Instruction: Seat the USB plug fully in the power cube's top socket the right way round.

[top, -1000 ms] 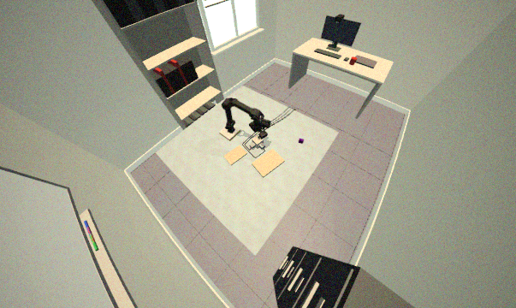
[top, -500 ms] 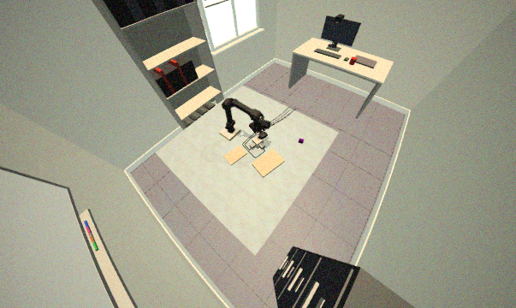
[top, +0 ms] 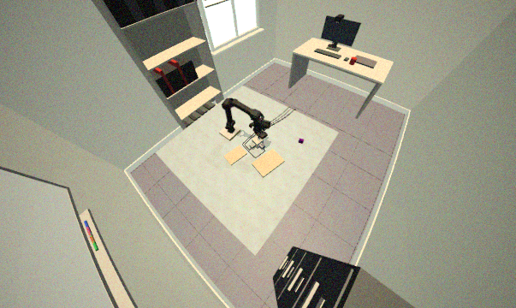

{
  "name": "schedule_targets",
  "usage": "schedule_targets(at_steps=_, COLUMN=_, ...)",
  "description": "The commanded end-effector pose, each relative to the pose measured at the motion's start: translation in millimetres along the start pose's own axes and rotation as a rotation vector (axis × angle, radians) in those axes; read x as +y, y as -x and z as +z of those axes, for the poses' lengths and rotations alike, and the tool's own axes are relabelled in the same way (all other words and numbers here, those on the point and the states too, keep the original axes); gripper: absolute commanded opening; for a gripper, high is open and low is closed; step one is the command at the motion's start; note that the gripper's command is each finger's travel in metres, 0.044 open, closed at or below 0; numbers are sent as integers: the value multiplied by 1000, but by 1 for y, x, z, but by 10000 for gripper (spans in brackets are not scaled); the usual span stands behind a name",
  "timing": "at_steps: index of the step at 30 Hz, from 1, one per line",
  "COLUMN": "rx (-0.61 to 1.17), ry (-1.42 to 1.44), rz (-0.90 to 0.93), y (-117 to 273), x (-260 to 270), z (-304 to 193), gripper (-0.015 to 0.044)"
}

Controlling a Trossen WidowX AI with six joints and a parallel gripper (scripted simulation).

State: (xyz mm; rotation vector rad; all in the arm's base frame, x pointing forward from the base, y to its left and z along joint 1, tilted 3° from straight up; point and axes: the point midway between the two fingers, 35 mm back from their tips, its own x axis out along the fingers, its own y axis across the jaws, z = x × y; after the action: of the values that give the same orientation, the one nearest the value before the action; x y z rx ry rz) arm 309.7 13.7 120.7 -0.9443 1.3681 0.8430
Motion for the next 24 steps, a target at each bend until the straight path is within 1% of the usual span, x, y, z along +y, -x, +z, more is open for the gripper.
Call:
schedule_targets(at_steps=1, rx=0, ry=0, rz=0, y=0, x=0, z=0, gripper=0)
schedule_targets(at_steps=24, rx=0, ry=0, rz=1, y=4, x=0, z=0, gripper=0)
